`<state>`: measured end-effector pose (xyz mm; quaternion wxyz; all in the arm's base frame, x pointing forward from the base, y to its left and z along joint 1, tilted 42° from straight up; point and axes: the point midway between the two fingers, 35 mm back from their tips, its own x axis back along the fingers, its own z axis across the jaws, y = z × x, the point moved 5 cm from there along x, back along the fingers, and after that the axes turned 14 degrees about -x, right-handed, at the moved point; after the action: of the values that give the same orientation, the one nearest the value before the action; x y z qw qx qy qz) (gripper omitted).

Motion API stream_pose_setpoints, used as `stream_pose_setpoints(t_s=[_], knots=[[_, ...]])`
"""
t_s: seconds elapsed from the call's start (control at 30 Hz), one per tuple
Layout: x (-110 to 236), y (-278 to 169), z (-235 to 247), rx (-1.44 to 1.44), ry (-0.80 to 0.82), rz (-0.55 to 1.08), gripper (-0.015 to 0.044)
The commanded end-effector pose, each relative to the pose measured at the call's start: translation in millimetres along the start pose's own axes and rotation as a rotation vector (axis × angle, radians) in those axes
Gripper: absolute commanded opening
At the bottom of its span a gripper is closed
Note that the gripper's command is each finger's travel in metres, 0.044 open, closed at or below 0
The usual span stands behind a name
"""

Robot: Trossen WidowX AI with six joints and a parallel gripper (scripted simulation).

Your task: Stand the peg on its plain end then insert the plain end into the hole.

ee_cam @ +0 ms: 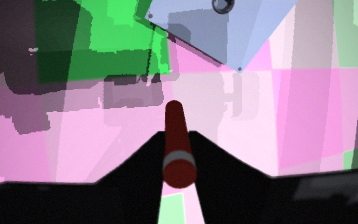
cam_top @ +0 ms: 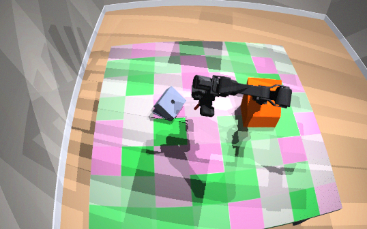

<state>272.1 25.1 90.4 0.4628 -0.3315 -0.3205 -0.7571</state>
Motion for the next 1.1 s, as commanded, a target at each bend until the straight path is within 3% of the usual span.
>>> stream_pose_setpoints(t_s=[0.0, 0.57, 1.07], knots=[[-0.7, 8.3, -3.4, 0.002, -0.013, -0.037, 0.0], [-0.5, 41.3, -14.6, 0.025, -0.049, -0.192, 0.0], [-13.0, 48.9, -16.4, 0.027, -0.053, -0.204, 0.0]])
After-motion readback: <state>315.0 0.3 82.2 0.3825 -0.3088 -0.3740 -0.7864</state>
